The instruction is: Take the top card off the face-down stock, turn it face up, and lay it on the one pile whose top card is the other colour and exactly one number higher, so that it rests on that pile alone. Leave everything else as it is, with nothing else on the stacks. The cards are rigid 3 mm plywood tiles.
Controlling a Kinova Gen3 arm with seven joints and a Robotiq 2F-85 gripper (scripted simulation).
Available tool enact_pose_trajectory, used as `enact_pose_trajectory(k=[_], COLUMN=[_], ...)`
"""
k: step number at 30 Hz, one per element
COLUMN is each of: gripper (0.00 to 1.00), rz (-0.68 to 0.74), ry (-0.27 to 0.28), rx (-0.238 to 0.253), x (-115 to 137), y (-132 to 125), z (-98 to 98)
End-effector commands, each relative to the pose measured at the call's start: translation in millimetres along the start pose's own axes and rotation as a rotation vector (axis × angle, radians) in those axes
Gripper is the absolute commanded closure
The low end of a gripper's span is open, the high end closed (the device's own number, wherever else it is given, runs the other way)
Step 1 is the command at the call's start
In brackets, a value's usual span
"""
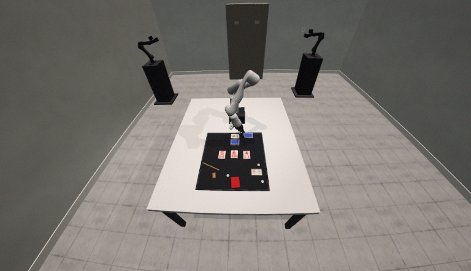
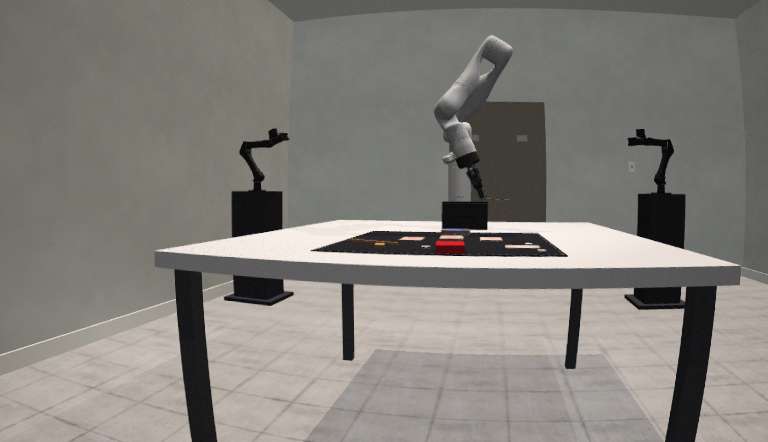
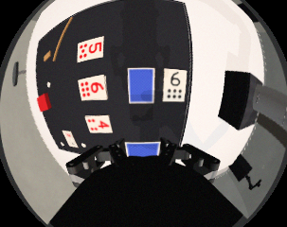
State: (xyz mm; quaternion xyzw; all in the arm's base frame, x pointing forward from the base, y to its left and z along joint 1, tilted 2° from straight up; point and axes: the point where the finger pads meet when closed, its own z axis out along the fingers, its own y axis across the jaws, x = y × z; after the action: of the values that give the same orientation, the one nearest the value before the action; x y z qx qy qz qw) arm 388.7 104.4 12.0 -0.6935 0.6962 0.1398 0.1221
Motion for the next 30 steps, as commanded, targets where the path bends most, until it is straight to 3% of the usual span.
enact_pose_trajectory(k=[1, 30], gripper=[0.29, 0.29], rz=[0.001, 0.001], ry=[0.0, 0.008], rx=[0.0, -0.001], x=[1.1, 2.3], y=[0.1, 0.3], z=[1.4, 4.7])
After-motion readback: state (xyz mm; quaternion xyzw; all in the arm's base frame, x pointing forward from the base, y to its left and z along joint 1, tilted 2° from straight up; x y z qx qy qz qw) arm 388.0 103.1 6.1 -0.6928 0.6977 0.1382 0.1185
